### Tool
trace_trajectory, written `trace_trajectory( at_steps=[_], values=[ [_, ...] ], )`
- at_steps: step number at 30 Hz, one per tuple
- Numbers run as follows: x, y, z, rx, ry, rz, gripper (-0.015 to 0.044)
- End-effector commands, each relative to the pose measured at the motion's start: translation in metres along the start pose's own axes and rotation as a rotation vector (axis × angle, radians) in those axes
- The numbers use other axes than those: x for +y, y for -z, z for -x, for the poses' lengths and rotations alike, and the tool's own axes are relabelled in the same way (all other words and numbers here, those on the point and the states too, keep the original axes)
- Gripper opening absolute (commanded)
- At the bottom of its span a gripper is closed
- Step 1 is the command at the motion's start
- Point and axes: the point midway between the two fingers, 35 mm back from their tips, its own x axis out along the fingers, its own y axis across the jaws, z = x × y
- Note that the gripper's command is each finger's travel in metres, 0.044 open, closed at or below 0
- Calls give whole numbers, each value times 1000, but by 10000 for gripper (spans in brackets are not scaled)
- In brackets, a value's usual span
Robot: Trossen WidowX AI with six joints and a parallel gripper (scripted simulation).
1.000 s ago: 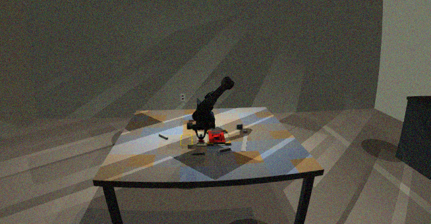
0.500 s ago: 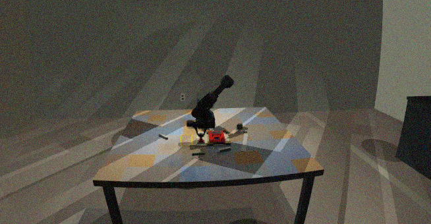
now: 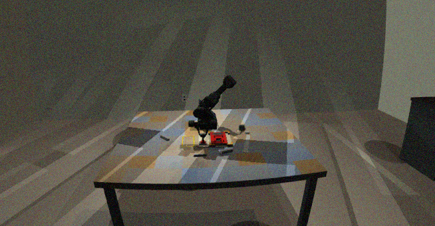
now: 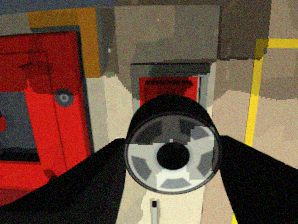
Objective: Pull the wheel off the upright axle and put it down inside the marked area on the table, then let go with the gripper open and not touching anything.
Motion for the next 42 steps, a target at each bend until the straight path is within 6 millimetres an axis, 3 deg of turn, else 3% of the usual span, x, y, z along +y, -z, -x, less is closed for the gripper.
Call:
trace_trajectory(
  at_steps=[1,24,32,34,35,42],
  values=[
    [0,0,2,-3,-1,4,0],
    [0,0,11,-6,-1,2,0],
    [1,4,46,-6,0,1,0],
    [0,5,47,-6,0,1,0],
    [-1,5,39,0,-5,-7,0],
    [-43,20,44,-4,6,-6,0]
  ],
)
